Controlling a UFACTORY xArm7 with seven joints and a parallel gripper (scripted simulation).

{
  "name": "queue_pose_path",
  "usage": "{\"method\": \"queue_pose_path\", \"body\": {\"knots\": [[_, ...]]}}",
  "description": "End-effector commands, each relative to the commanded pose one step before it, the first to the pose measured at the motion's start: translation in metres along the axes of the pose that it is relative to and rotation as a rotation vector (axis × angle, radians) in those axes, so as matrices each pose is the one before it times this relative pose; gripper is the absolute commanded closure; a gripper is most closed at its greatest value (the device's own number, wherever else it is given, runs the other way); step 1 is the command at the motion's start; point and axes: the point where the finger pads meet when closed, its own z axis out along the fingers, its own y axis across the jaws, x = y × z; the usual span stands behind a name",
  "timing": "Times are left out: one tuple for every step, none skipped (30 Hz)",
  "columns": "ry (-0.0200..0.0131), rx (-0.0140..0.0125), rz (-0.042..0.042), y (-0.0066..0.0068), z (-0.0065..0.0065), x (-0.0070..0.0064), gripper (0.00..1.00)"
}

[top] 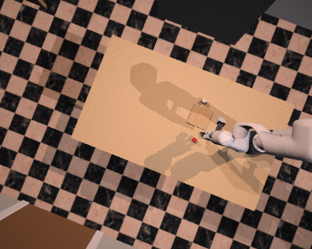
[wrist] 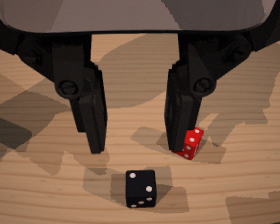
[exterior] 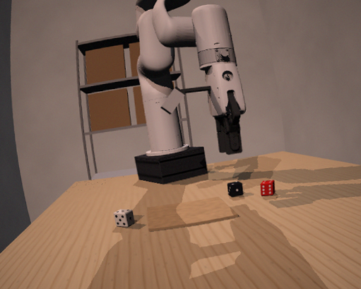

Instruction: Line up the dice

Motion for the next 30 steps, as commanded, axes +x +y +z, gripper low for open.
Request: {"method": "queue_pose_path", "body": {"knots": [[-0.00095, 0.00249, 0.0, -0.00128, -0.00037, -0.0004, 0.58], [-0.00003, 0.00006, 0.00001, -0.00003, 0.00017, -0.00001, 0.58], [-0.00003, 0.00006, 0.00001, -0.00003, 0.0002, -0.00001, 0.58], [-0.00003, 0.00006, 0.00001, -0.00003, 0.00025, -0.00001, 0.58], [-0.00003, 0.00005, 0.00001, -0.00003, 0.0003, -0.00001, 0.58], [-0.00002, 0.00003, 0.00001, -0.00003, 0.00035, -0.00001, 0.58], [0.0, 0.00001, 0.00001, -0.00002, 0.00041, -0.00001, 0.58], [0.00002, -0.00003, 0.0, -0.00001, 0.00047, 0.0, 0.58], [0.00005, -0.00008, -0.00001, 0.0, 0.00054, 0.0, 0.58], [0.00008, -0.00014, -0.00002, 0.00002, 0.00061, 0.0, 0.58], [0.00013, -0.00021, -0.00003, 0.00005, 0.00069, 0.00001, 0.58], [0.00008, -0.00013, -0.00002, 0.00002, 0.00077, 0.0, 0.58], [-0.0001, 0.00016, 0.00004, -0.00009, 0.00084, -0.00003, 0.58], [0.0, 0.0, 0.0, 0.0, 0.0, 0.0, 0.58], [0.0, 0.0, 0.0, 0.0, 0.0, 0.0, 0.58], [-0.00005, 0.00007, 0.00002, -0.00006, 0.00094, -0.00002, 0.58], [0.00001, -0.00002, 0.0, -0.00002, 0.00104, -0.00001, 0.58], [0.00008, -0.00013, -0.00003, 0.00002, 0.00114, 0.0, 0.58], [0.00004, -0.00006, -0.00001, -0.00002, 0.00123, -0.00001, 0.58], [-0.00008, 0.00012, 0.00003, -0.00009, 0.0013, -0.00003, 0.58], [0.00001, -0.00001, 0.0, -0.00004, 0.0014, -0.00002, 0.58], [0.0001, -0.00014, -0.00004, 0.00002, 0.00151, 0.0, 0.58], [-0.00007, 0.00009, 0.00003, -0.00009, 0.00156, -0.00003, 0.58], [-0.00002, 0.00002, 0.00001, -0.00006, 0.00165, -0.00002, 0.58], [0.00009, -0.00012, -0.00004, 0.0, 0.00175, -0.00001, 0.58], [-0.00007, 0.00008, 0.00003, -0.0001, 0.00177, -0.00004, 0.58], [0.0, 0.0, 0.0, -0.00006, 0.00184, -0.00002, 0.58], [0.00006, -0.00008, -0.00003, -0.00002, 0.00189, -0.00001, 0.58], [-0.00007, 0.00008, 0.00003, -0.0001, 0.00188, -0.00004, 0.58], [0.00004, -0.00005, -0.00002, -0.00003, 0.00192, -0.00002, 0.58]]}}
